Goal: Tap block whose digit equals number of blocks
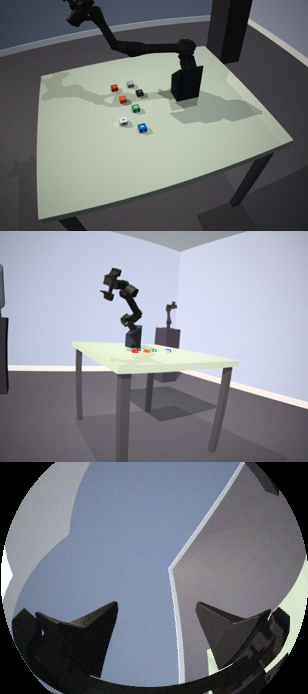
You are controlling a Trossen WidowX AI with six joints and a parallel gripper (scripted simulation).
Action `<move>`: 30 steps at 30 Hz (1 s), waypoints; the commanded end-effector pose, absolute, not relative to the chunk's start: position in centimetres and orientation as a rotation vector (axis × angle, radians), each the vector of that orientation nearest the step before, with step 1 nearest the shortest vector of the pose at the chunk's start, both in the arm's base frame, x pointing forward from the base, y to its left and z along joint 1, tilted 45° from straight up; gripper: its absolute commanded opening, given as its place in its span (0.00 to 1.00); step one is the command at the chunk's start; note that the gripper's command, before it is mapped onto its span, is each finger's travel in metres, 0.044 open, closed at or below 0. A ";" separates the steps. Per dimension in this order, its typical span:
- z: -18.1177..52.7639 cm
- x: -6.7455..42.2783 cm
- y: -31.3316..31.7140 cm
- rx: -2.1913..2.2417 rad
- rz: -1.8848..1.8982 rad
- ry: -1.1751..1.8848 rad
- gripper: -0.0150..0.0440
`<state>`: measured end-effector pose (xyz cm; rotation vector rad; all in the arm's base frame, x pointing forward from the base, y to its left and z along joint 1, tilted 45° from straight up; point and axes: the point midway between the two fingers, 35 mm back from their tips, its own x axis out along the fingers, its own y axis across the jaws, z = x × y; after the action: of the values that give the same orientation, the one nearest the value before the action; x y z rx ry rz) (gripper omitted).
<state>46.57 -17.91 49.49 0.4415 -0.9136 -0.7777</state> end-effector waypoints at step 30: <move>68.8 3.7 -13.7 0.121 0.069 -2.023 0.93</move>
<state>8.18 -17.57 68.11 0.2478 -1.9663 -0.0917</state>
